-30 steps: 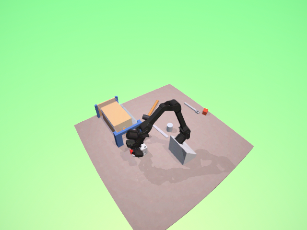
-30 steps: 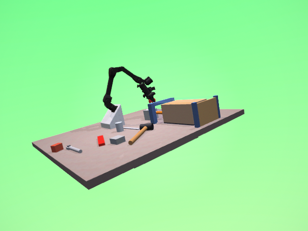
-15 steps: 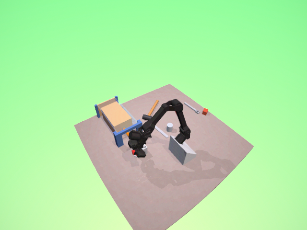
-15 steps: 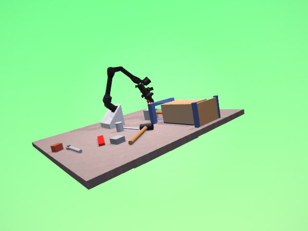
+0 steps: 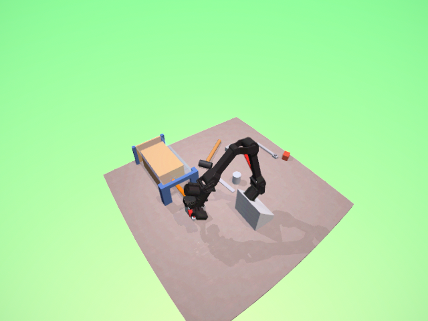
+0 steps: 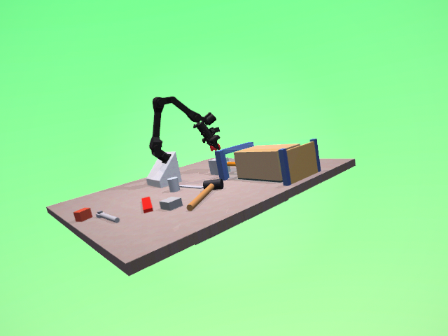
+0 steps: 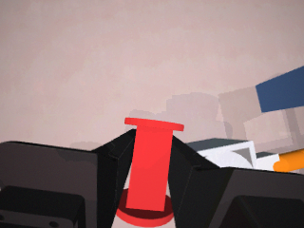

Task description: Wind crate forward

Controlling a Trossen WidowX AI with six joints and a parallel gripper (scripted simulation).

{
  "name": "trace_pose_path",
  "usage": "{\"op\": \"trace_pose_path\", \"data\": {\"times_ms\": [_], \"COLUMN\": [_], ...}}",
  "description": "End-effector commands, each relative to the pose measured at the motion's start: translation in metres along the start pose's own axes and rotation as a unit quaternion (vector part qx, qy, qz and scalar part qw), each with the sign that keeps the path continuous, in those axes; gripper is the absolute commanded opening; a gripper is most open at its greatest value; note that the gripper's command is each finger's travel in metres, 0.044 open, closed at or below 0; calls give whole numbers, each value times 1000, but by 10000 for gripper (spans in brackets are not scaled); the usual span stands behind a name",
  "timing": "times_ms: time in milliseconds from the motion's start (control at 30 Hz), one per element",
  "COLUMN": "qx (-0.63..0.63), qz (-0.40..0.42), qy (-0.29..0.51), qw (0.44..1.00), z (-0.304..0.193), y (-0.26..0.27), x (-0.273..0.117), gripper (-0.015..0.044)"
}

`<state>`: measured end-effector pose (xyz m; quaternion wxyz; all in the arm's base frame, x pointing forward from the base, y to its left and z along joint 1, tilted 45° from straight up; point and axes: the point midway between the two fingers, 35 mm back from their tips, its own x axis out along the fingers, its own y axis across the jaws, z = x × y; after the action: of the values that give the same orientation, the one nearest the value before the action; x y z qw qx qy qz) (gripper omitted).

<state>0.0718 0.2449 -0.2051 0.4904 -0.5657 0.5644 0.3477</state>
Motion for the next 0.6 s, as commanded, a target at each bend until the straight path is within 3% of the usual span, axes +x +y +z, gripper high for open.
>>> {"op": "trace_pose_path", "data": {"times_ms": [0, 567], "qx": [-4, -5], "qz": [2, 3], "qy": [14, 15], "qw": [1000, 1000], "z": [-16, -35], "y": [5, 6], "x": [-2, -11], "gripper": [0, 0]}}
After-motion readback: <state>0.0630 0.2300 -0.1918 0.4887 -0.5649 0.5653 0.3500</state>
